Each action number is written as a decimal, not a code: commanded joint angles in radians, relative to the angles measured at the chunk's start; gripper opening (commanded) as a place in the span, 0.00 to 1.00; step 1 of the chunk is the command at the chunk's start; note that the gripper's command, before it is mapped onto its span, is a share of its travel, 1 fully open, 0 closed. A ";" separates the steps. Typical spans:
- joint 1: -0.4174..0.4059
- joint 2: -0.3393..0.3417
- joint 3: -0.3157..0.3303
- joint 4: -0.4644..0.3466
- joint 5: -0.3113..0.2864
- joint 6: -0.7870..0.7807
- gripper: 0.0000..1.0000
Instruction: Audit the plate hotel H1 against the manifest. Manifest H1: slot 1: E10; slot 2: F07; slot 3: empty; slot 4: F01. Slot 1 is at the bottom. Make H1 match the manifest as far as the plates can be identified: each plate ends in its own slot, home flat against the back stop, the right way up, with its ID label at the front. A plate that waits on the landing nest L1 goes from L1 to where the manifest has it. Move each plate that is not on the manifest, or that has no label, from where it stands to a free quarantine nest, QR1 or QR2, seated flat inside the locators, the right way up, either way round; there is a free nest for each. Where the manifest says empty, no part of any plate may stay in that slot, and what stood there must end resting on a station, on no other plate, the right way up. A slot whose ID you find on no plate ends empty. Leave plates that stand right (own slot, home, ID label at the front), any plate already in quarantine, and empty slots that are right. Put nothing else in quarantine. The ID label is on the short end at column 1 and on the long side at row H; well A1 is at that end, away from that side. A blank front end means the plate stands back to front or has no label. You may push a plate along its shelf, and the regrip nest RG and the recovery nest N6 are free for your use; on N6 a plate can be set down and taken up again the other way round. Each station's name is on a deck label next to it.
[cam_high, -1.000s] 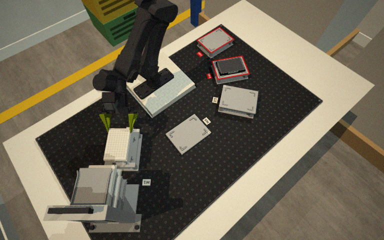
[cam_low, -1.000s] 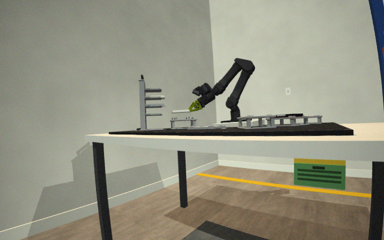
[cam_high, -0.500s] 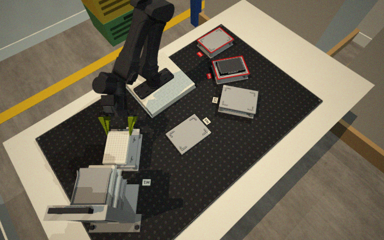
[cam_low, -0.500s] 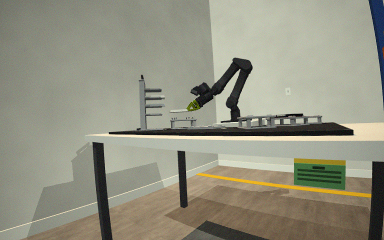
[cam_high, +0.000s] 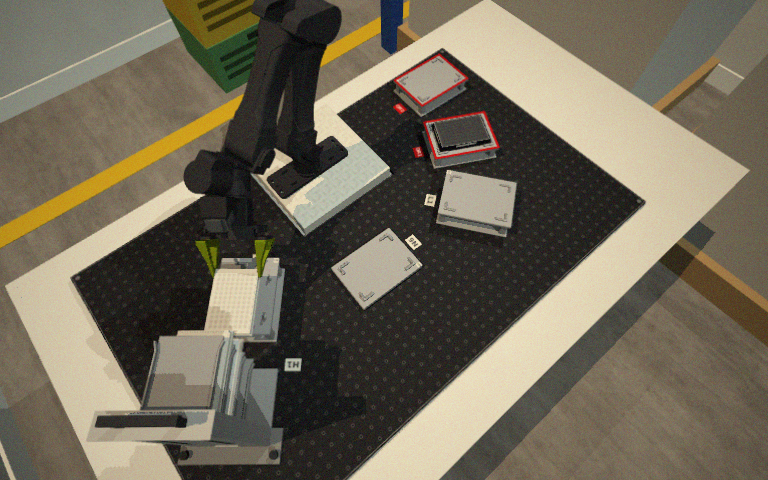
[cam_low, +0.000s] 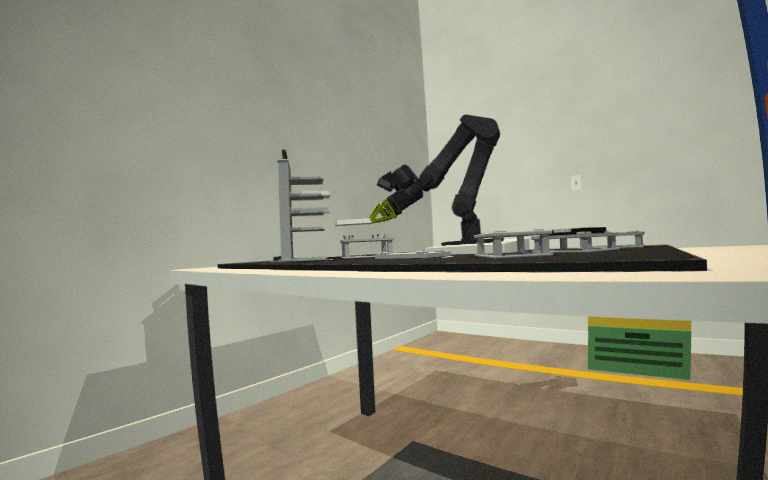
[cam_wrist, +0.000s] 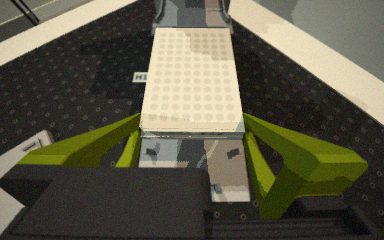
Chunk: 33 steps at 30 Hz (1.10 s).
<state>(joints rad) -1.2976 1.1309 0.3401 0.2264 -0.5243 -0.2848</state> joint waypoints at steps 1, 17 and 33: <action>0.006 0.003 0.014 0.011 0.005 0.007 0.86; 0.045 0.066 0.048 0.052 0.038 0.030 0.86; 0.082 0.131 0.087 0.088 0.070 0.051 0.86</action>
<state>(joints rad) -1.2190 1.2648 0.4145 0.3077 -0.4572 -0.2379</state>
